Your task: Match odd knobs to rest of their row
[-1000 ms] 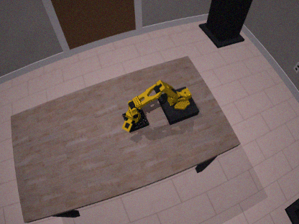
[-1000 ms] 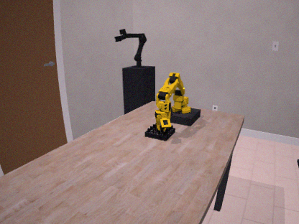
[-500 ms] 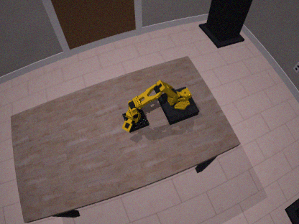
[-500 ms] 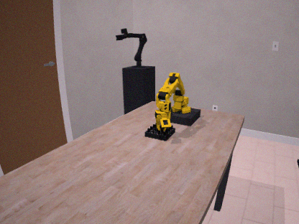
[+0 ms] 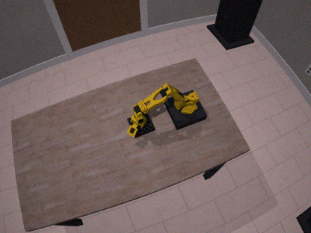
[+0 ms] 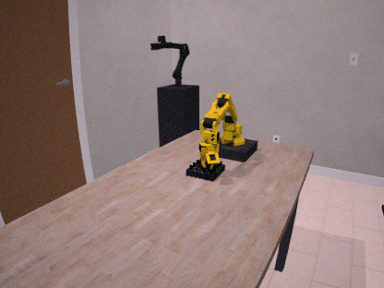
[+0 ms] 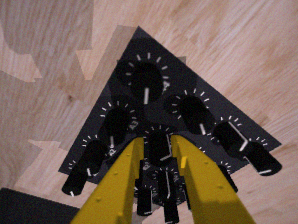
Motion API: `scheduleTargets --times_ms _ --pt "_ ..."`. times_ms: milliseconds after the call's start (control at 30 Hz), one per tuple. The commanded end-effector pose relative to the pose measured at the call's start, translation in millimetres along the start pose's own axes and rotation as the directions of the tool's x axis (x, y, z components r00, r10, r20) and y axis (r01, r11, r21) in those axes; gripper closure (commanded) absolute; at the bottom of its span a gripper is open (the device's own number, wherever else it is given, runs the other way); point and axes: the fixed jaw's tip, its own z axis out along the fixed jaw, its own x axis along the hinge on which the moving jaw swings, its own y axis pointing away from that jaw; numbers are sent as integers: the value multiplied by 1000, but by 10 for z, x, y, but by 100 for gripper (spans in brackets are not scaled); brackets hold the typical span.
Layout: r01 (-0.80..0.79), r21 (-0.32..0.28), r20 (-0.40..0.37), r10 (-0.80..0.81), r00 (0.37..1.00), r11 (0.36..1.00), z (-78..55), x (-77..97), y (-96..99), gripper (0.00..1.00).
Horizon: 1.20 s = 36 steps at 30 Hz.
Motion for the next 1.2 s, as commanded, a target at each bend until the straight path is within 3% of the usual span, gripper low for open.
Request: scheduleTargets --times_ms 0,533,1167 --pt "0 -16 -20 0 1000 1000 22 39 21 90" --pt "0 -16 -20 0 1000 1000 22 39 7 91" --pt "0 -16 -20 0 1000 1000 22 39 7 98"
